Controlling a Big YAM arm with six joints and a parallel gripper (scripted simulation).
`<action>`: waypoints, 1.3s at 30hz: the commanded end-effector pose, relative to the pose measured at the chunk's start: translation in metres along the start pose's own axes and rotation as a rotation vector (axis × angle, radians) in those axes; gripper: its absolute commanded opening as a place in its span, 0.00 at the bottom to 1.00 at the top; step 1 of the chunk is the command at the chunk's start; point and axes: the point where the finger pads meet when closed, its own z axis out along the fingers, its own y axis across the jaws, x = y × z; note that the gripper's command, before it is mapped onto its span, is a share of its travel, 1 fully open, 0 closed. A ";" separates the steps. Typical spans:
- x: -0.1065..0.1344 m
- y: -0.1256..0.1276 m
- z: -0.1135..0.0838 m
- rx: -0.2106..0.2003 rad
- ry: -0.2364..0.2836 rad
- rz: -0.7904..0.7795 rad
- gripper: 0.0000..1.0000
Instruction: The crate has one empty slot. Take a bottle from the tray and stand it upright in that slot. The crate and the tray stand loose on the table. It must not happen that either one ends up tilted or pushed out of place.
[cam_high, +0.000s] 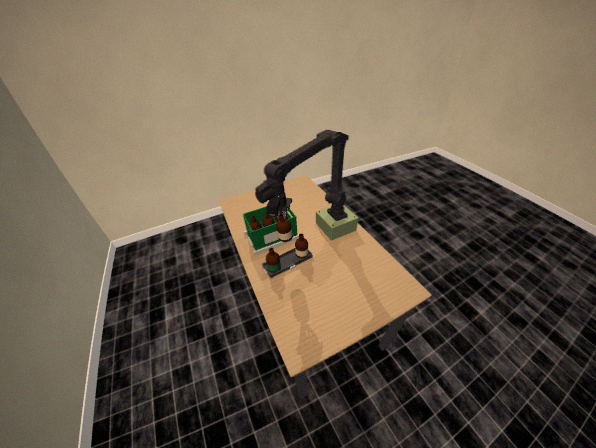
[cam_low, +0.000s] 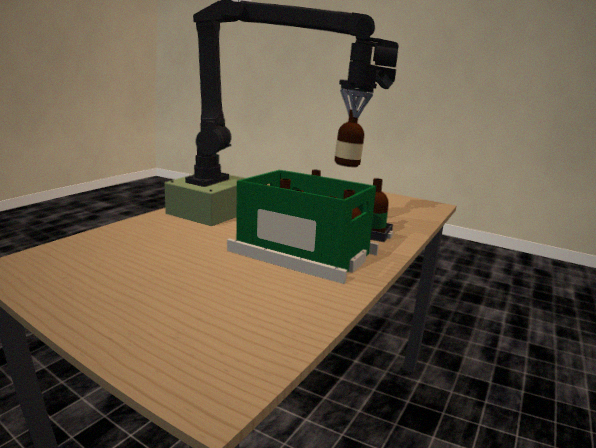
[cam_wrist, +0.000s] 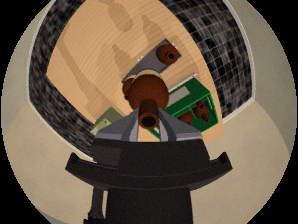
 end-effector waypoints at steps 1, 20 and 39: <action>-0.010 -0.017 -0.056 0.065 -0.106 0.006 0.00; 0.002 -0.027 -0.055 0.067 -0.105 0.006 0.00; 0.026 -0.048 -0.055 0.073 -0.104 0.006 0.00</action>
